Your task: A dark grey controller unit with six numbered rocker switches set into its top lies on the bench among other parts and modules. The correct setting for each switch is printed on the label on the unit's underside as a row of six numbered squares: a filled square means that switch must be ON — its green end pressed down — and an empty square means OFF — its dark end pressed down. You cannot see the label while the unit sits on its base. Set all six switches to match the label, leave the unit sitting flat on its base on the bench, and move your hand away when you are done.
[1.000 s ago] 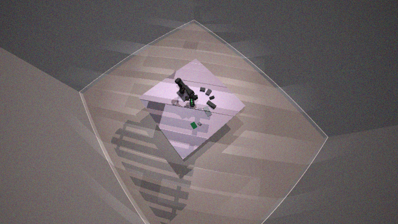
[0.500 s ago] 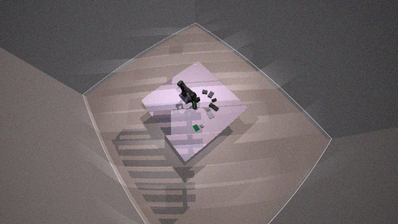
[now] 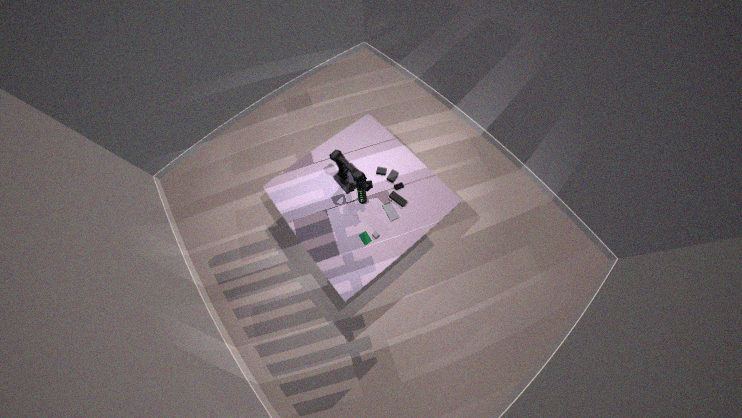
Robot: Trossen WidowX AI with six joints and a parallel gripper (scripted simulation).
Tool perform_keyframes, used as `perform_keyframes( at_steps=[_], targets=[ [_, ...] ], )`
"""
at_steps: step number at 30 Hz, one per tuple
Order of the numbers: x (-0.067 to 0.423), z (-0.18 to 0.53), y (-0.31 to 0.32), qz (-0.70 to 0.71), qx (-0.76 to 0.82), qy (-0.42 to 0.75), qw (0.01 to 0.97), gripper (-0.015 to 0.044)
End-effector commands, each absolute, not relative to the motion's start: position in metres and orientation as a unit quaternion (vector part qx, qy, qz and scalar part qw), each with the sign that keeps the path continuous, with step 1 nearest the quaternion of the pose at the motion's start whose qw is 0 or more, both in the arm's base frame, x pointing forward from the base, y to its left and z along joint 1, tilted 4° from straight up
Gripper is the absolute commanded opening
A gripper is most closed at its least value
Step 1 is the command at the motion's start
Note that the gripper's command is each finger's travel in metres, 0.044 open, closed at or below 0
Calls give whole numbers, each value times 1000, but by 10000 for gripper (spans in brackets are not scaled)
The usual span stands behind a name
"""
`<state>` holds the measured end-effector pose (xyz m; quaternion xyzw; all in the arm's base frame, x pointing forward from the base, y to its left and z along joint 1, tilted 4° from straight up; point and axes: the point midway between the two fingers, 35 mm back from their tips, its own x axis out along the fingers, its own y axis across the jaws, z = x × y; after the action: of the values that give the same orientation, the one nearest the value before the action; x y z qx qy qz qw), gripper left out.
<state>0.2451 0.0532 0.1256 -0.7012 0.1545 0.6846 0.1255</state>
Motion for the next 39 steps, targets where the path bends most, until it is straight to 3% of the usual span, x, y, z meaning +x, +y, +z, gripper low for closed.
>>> perform_keyframes(
  at_steps=[1, 16, 19, 35, 39],
  targets=[
    [245, 126, 53, 685, -701, 154, 126, 26],
    [245, 126, 53, 685, -701, 154, 126, 420],
    [245, 126, 53, 685, -701, 154, 126, 440],
    [227, 70, 7, 681, -700, 171, 131, 20],
    [227, 70, 7, 681, -700, 171, 131, 0]
  ],
)
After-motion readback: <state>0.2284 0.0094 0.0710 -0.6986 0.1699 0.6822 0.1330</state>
